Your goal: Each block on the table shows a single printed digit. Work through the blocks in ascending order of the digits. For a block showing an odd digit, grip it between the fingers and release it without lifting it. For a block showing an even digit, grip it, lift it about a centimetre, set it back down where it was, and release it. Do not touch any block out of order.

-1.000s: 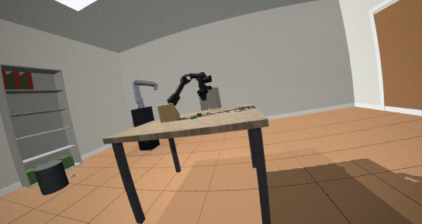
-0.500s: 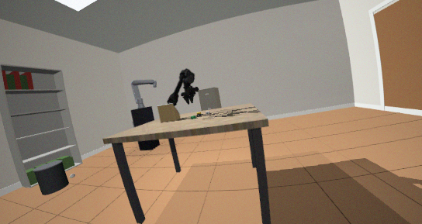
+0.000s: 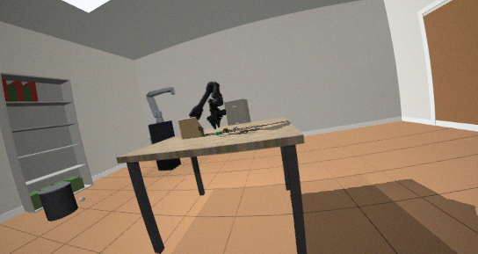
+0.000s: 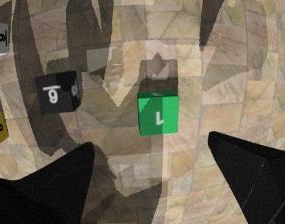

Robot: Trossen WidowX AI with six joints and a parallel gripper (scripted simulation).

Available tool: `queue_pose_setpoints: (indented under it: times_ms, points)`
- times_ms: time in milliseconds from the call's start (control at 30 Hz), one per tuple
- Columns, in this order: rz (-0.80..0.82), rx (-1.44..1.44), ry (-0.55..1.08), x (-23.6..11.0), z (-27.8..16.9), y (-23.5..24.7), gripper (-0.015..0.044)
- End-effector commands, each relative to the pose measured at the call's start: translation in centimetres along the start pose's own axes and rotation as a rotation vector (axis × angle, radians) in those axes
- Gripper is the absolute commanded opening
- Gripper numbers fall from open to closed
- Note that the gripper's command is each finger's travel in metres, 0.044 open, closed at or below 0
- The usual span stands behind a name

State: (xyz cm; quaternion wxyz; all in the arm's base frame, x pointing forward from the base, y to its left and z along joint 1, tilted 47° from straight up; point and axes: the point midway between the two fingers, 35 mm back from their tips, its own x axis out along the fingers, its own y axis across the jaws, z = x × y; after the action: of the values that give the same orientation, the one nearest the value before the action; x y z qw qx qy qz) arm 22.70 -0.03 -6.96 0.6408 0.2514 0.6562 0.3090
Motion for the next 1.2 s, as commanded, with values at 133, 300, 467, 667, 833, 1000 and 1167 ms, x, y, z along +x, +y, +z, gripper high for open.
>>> queue_pose_setpoints:
  times_ms: [133,300,467,667,833,1000,1167]
  points:
    - [-0.001,0.006,-0.01,0.9,0.2,0.0,0.04]
    - [-0.001,0.006,-0.01,1.7,0.2,0.0,0.04]
    - [0.0,0.006,-0.011,2.5,0.2,0.0,0.04]
    - [0.002,0.005,-0.011,3.5,0.2,0.0,0.04]
    - [0.002,0.005,-0.011,3.7,0.2,0.0,0.0348]
    - [0.002,0.005,-0.011,3.7,0.2,0.0,0.0216]
    - [0.002,0.005,-0.011,3.7,0.2,0.0,0.012]
